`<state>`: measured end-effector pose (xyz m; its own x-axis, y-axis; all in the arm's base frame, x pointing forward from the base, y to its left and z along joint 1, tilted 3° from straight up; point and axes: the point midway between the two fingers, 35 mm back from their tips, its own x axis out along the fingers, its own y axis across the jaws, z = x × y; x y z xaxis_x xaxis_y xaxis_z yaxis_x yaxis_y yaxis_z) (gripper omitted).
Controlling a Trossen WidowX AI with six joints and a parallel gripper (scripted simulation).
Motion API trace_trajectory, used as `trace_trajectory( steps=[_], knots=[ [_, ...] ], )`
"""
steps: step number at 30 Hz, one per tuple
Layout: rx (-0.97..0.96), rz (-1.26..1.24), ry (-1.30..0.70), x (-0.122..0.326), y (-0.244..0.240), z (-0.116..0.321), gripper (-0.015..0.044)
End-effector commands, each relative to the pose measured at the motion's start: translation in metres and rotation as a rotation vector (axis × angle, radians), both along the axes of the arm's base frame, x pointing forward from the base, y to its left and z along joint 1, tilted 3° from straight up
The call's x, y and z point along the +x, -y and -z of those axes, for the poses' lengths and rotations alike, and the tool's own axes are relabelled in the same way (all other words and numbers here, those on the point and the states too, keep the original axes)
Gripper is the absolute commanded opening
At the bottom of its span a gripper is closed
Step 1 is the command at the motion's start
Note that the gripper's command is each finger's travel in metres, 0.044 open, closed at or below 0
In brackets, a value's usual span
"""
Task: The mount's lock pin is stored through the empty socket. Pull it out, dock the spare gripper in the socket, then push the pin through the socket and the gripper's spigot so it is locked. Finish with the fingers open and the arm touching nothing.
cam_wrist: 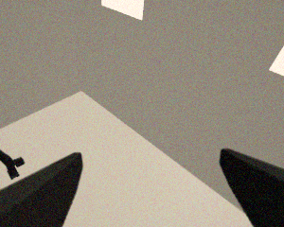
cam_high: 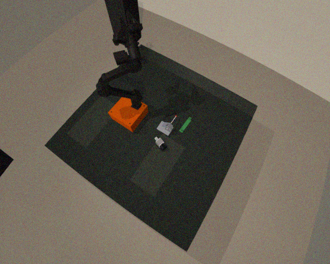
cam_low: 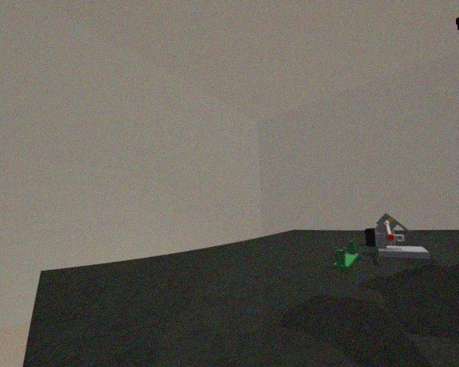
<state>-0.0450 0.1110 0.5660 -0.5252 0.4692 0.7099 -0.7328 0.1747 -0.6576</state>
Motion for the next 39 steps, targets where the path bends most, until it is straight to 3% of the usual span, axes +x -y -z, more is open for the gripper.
trace_trajectory(
  steps=[1,4,18,28,39],
  knots=[
    [-0.003,0.003,-0.004,0.001,-0.001,0.0,0.0374],
    [-0.037,0.039,-0.065,0.019,-0.015,-0.002,0.03],
    [-0.333,0.515,-0.454,0.192,-0.112,0.036,0.03],
    [-0.65,0.892,-0.623,0.308,-0.137,0.122,0.03],
    [-1.137,1.212,-0.714,0.392,-0.112,0.249,0.03]
  ],
)
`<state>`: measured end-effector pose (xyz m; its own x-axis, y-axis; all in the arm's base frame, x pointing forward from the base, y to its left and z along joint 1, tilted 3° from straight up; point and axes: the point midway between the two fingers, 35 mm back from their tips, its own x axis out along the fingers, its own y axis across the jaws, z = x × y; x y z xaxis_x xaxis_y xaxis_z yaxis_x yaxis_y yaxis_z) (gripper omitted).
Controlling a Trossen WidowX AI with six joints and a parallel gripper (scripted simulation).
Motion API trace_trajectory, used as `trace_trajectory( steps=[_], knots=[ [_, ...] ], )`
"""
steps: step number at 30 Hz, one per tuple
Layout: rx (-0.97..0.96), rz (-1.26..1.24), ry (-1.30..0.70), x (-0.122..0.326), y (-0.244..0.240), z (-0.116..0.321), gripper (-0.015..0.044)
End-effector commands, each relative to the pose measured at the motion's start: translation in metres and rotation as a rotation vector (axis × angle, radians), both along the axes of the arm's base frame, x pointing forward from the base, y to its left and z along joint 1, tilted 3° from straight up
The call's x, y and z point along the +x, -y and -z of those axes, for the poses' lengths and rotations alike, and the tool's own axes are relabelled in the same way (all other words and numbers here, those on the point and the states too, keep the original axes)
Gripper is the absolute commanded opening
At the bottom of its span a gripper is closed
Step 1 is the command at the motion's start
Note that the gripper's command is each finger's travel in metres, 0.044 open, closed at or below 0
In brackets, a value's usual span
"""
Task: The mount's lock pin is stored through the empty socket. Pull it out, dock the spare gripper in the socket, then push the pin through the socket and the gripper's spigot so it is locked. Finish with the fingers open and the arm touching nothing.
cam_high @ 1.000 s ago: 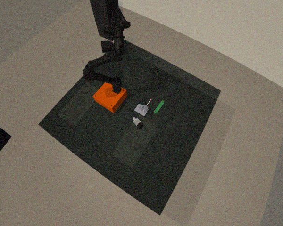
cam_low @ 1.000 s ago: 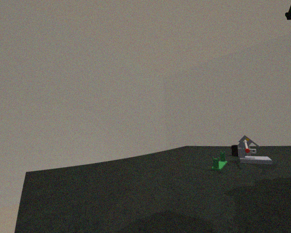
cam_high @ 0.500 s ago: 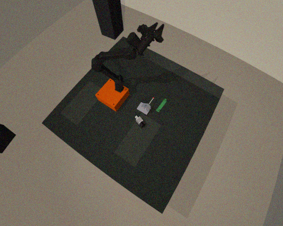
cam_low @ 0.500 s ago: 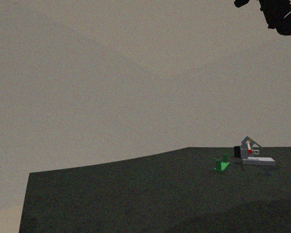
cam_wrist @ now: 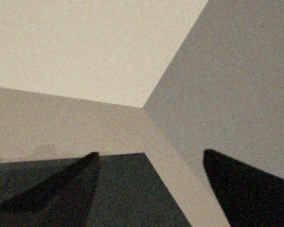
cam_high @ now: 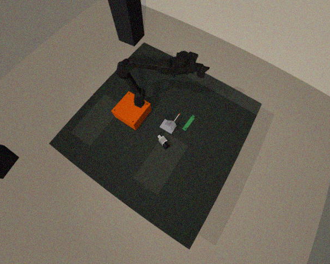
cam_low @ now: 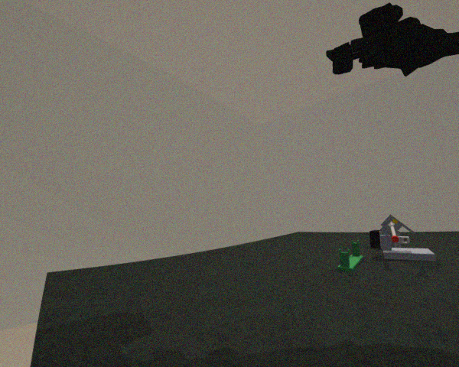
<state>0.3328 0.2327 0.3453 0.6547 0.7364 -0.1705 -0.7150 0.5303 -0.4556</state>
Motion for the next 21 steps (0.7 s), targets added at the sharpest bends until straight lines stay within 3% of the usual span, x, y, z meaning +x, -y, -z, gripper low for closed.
trace_trajectory(
  steps=[1,10,21],
  knots=[
    [-0.156,0.053,-0.08,0.019,0.014,0.041,0.03],
    [-0.561,0.091,-0.332,0.033,0.067,0.142,0.03],
    [-0.994,-0.073,-0.701,-0.004,0.144,0.23,0.03]
  ],
)
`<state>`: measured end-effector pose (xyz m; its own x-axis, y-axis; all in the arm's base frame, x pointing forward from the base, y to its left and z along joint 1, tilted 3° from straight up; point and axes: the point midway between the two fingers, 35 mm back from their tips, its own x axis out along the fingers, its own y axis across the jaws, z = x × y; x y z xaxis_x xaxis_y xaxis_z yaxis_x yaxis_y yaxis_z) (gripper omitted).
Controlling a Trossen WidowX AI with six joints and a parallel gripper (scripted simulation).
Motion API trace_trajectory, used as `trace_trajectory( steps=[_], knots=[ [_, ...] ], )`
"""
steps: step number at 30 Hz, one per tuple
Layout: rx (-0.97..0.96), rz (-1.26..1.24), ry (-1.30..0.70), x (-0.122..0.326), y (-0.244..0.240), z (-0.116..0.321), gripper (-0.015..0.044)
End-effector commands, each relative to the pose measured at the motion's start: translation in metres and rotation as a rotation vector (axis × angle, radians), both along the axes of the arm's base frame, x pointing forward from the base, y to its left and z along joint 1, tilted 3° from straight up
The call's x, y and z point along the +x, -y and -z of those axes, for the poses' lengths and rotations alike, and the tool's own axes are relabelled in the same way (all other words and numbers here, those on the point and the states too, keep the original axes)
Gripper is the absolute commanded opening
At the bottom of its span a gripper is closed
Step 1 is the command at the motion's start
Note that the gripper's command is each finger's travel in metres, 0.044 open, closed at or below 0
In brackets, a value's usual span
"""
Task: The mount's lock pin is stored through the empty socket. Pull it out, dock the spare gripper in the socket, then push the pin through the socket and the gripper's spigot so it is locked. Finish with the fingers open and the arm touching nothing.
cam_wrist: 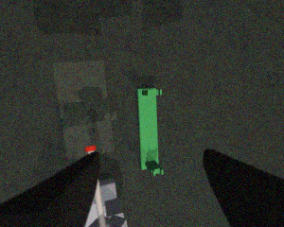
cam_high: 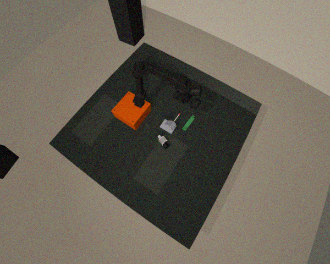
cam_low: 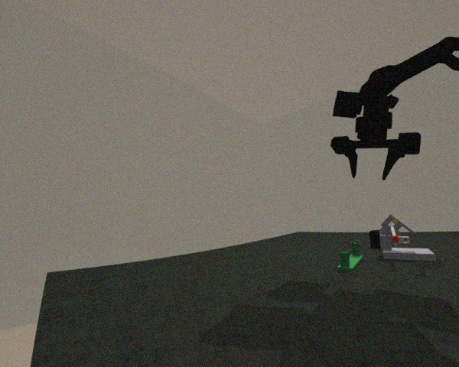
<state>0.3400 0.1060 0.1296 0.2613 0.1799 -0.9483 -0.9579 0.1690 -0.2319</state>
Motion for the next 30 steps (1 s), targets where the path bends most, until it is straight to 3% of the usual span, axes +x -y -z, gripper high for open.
trace_trajectory(
  steps=[1,10,16,30],
  knots=[
    [-0.102,-0.054,-0.146,-0.017,0.024,0.02,0.03],
    [-0.158,-0.095,-0.254,-0.03,0.039,0.038,0.03],
    [-0.158,-0.095,-0.255,-0.031,0.036,0.097,0.03],
    [-0.158,-0.095,-0.256,-0.035,0.038,0.114,0.03]
  ],
)
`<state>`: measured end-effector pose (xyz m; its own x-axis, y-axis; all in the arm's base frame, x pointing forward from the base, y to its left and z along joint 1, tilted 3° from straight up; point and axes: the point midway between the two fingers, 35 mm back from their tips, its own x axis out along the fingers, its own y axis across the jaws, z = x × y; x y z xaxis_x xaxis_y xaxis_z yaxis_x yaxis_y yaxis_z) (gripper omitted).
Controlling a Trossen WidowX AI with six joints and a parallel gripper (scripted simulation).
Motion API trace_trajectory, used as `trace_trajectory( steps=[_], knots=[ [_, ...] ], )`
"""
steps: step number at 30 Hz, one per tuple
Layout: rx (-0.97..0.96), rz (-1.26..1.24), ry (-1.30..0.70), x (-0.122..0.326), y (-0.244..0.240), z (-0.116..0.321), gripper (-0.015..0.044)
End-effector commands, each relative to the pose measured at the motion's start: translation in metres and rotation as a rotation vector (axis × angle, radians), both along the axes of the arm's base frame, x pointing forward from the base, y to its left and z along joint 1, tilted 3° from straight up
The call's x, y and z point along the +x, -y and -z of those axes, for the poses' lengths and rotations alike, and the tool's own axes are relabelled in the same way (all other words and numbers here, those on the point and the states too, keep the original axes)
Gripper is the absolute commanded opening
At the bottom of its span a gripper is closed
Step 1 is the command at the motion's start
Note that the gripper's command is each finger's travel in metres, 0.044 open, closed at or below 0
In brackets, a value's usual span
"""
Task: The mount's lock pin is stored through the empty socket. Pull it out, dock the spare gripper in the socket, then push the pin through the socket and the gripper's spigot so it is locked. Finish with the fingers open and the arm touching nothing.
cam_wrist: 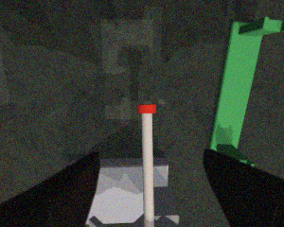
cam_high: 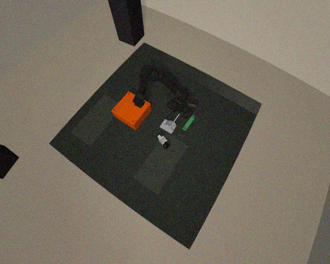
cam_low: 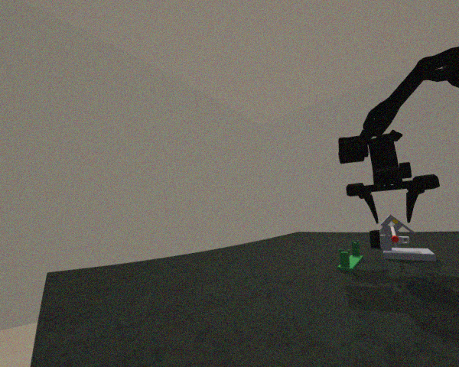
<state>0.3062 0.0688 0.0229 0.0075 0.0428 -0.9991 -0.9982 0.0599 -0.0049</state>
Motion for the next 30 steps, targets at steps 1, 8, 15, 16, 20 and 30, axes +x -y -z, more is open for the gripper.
trace_trajectory(
  steps=[1,8,15,16,20,30],
  knots=[
    [-0.006,-0.003,-0.007,-0.001,0.0,0.008,0.03],
    [-0.005,-0.003,-0.007,0.0,0.0,0.02,0.03],
    [-0.005,-0.003,-0.008,0.0,-0.001,0.031,0.03],
    [-0.005,-0.003,-0.008,0.0,-0.001,0.033,0.03],
    [-0.005,-0.003,-0.008,0.0,-0.001,0.04,0.03],
    [-0.005,-0.003,-0.008,-0.001,-0.002,0.053,0.03]
  ],
)
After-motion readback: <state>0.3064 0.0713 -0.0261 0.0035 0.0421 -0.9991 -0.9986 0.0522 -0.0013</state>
